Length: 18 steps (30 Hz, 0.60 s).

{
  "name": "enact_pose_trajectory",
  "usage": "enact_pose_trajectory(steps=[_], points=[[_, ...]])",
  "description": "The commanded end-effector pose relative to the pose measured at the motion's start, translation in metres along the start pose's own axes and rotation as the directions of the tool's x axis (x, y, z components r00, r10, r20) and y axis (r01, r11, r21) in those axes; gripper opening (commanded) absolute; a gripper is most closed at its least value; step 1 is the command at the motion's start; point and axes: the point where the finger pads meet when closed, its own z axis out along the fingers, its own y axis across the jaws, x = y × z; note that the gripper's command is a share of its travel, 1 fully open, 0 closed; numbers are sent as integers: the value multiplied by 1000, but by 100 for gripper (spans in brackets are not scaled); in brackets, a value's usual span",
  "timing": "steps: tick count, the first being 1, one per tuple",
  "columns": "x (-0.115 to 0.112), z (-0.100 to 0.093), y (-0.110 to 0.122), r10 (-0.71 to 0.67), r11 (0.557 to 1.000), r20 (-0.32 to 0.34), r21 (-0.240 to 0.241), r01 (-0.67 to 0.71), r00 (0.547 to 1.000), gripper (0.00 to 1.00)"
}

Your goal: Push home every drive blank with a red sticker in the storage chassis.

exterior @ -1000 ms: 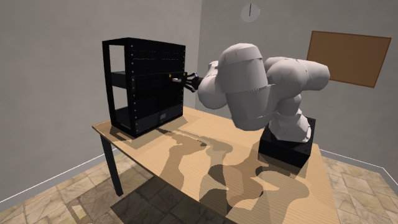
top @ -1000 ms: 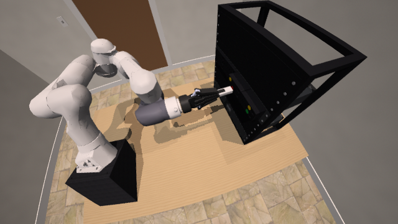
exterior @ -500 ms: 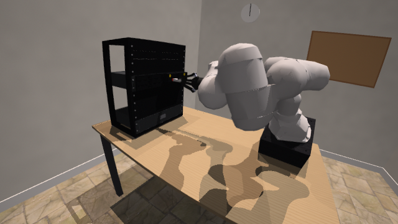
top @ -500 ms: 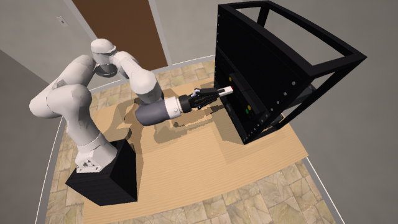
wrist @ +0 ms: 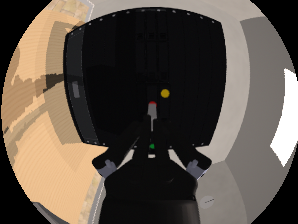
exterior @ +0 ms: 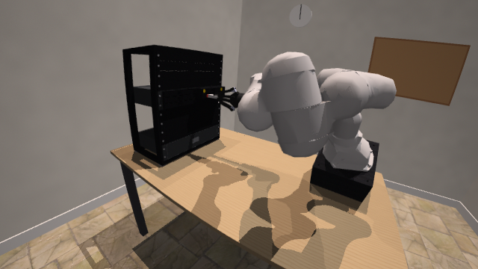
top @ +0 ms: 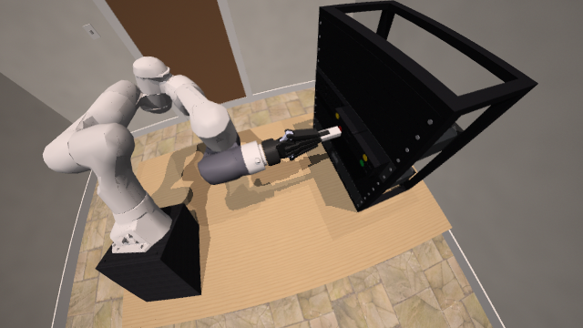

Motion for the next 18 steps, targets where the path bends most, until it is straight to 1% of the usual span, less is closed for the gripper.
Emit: enact_pose_trajectory(steps=[1,5,11,18], points=[[-1,0,2,1,1000,1,-2,-1,1000,0],[-1,1,2,1,1000,1,-2,-1,1000,0],[-1,10,2,1,1000,1,-2,-1,1000,0],[-1,10,2,1,1000,1,-2,-1,1000,0]])
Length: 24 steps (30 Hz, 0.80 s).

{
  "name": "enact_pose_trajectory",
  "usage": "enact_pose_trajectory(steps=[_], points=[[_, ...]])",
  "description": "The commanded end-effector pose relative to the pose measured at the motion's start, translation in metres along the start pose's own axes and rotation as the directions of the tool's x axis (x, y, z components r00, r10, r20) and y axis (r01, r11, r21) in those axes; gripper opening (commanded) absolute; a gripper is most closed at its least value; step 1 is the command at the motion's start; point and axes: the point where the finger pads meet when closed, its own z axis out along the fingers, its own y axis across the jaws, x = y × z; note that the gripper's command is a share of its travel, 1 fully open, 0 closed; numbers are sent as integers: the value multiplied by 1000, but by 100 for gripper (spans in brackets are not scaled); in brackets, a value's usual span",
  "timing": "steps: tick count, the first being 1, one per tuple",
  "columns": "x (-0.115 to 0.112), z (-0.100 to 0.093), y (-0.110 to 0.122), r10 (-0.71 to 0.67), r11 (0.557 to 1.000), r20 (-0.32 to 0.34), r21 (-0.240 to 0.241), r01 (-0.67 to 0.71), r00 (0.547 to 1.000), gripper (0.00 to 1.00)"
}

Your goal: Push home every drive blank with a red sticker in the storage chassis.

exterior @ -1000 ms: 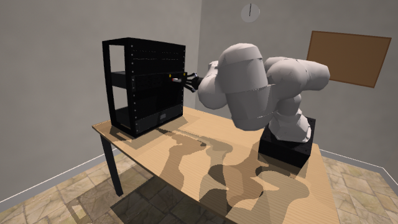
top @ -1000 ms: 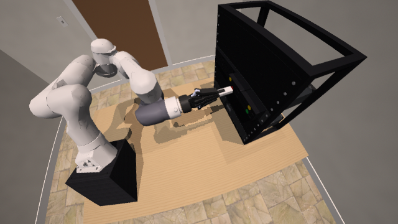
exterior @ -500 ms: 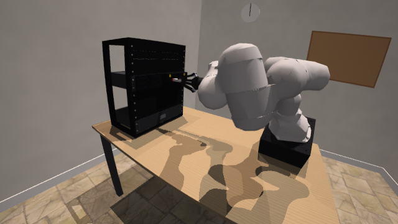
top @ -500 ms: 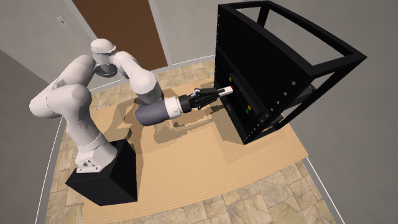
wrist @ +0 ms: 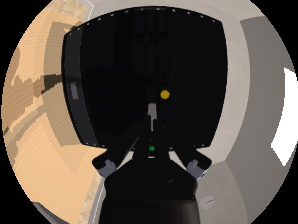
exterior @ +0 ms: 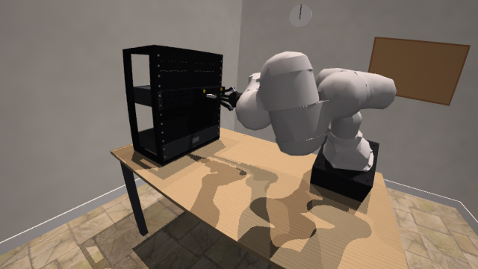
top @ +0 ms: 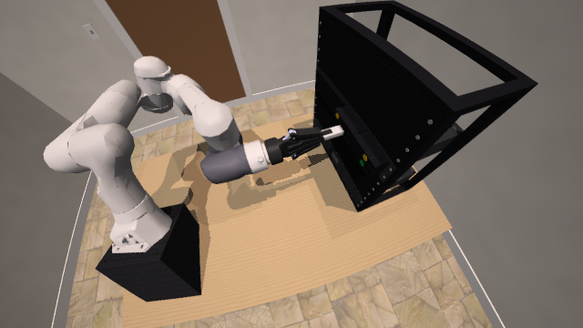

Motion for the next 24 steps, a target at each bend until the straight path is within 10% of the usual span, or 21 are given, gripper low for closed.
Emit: enact_pose_trajectory(steps=[1,24], points=[[-2,1,1,-3,1000,4,0,3,1000,0],[-2,12,1,-3,1000,4,0,3,1000,0]])
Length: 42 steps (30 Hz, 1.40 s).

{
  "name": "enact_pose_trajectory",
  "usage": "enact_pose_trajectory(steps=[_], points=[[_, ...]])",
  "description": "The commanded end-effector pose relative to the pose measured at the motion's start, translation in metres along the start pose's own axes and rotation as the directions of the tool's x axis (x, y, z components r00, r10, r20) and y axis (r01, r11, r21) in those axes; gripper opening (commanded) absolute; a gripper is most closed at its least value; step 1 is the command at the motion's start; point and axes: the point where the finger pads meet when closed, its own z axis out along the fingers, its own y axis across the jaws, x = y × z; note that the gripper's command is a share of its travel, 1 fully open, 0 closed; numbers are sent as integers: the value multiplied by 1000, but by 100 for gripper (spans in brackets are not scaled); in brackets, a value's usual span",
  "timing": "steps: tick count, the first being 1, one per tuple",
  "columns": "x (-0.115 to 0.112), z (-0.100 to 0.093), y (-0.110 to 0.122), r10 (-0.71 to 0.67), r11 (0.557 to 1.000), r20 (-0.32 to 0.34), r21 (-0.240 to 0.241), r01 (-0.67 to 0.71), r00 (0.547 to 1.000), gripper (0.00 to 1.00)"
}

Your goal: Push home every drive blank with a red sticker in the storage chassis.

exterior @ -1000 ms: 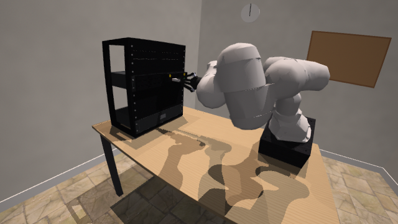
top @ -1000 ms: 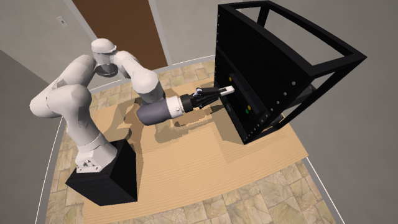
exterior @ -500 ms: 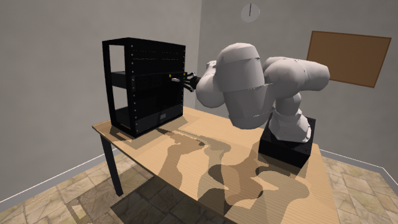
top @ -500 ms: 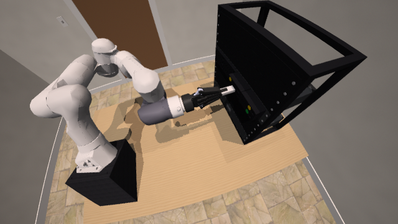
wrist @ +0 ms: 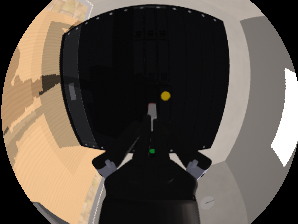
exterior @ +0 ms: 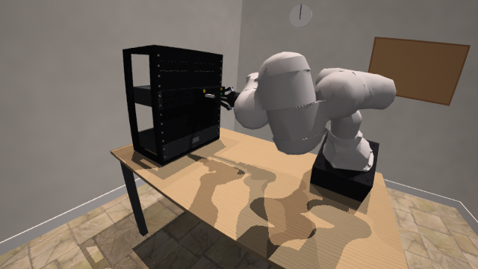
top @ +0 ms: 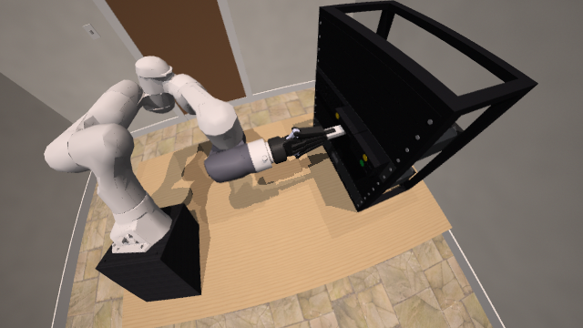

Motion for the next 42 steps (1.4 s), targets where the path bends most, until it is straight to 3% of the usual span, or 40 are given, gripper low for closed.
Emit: enact_pose_trajectory(steps=[1,8,42], points=[[-2,2,1,-3,1000,4,0,3,1000,0],[-3,11,0,-3,1000,4,0,3,1000,0],[-4,17,-2,-3,1000,4,0,3,1000,0]])
